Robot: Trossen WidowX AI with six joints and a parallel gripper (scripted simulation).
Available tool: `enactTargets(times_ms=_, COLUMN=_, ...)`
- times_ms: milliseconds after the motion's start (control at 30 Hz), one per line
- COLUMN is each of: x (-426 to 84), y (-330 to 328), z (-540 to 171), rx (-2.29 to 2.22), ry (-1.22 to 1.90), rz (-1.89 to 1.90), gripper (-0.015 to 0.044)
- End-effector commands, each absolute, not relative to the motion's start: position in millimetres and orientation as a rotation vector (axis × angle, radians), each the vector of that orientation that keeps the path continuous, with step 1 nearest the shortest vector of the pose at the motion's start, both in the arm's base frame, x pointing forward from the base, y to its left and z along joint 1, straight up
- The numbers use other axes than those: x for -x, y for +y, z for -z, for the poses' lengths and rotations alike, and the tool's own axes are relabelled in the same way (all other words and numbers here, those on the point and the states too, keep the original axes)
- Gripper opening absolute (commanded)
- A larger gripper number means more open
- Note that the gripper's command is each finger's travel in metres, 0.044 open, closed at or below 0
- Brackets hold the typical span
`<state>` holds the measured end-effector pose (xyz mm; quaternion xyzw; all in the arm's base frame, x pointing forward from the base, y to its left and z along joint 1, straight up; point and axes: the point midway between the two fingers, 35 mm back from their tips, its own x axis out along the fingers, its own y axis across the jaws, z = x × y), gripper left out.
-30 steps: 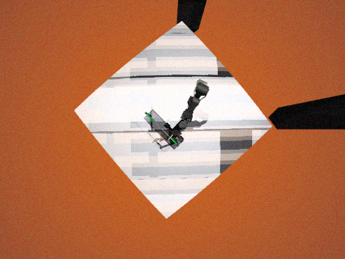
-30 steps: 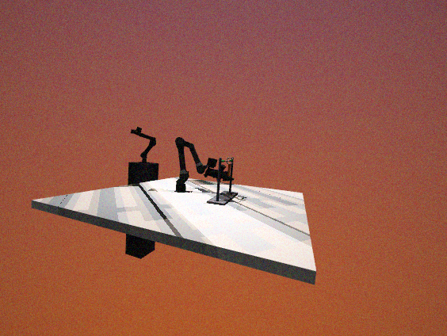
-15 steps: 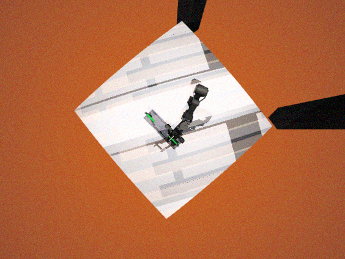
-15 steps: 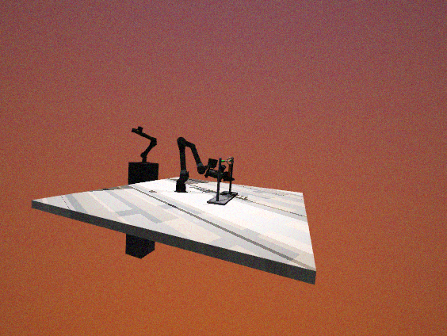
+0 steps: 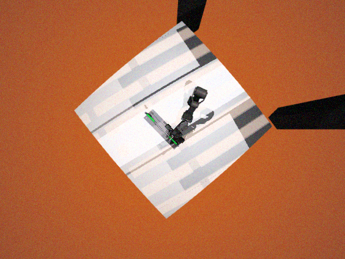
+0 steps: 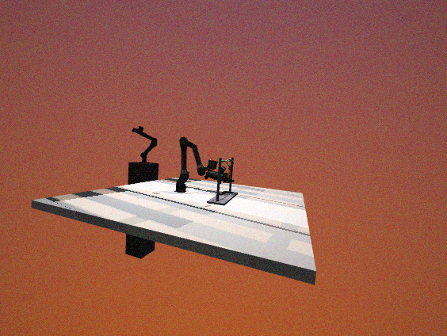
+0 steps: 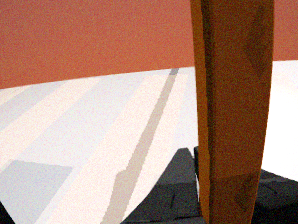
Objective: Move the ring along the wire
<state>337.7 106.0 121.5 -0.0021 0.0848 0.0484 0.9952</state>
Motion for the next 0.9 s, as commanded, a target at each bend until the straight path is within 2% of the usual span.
enactTargets(times_ms=0, x=-338, y=106, z=-121, rx=0.001, ry=0.170, rz=-0.094, gripper=-0.0150)
enactTargets(times_ms=133, x=-338, y=106, z=-121, rx=0.001, ry=0.170, rz=-0.094, gripper=-0.0150)
enactTargets(times_ms=533, x=-336, y=106, z=-122, rx=0.004, ry=0.170, rz=-0.097, gripper=0.0160)
enactTargets(times_ms=867, x=-315, y=105, z=-127, rx=0.003, ry=0.172, rz=-0.096, gripper=0.0160)
